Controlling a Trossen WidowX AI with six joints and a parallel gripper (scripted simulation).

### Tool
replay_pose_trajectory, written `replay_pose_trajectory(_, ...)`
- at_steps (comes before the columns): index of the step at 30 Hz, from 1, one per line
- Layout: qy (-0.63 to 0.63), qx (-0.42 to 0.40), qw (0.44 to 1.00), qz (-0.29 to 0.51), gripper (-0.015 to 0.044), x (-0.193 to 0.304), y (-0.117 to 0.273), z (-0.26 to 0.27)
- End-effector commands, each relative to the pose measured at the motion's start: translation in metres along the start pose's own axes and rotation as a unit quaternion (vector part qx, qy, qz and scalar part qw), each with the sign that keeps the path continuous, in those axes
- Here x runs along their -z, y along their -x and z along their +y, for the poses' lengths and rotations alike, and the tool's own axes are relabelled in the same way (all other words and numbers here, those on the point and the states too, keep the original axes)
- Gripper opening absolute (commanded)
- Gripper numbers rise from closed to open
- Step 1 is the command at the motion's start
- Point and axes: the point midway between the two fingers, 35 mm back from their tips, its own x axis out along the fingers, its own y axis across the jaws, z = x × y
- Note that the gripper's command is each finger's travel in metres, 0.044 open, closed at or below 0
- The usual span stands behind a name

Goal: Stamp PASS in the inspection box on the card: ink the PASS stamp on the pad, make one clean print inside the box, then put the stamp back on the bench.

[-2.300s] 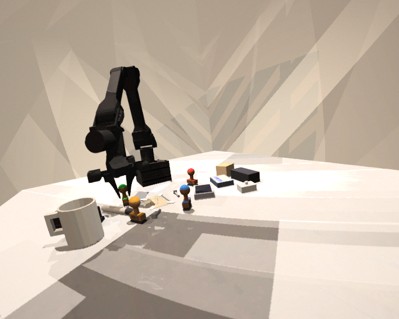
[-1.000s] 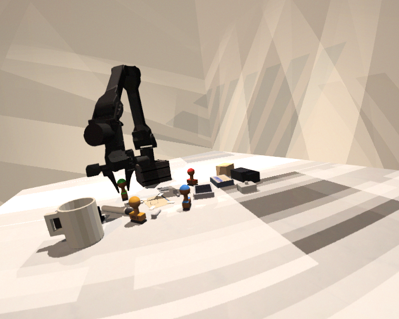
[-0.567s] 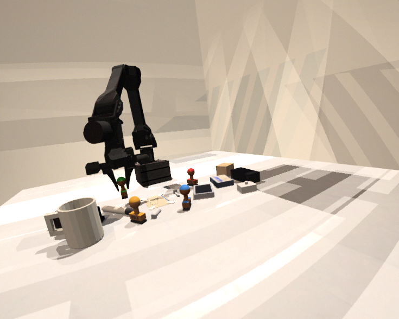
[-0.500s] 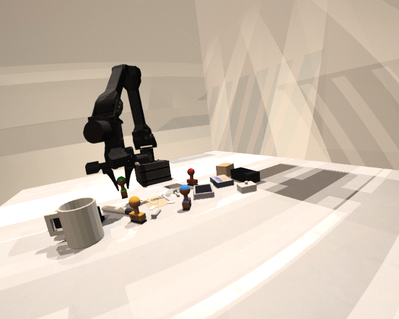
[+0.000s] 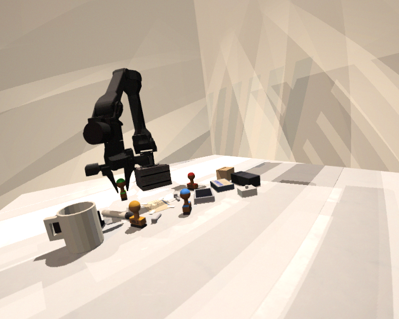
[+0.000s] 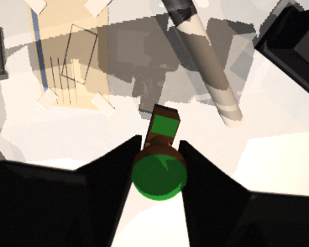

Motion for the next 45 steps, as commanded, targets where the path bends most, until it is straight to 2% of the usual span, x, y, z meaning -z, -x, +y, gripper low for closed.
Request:
replay_pose_trajectory(1,-0.002,0.005,1.0,-0.002,0.0,0.0,0.005,-0.001)
replay_pose_trajectory(45,-0.002,0.007,1.0,-0.002,0.0,0.001,0.026,-0.001)
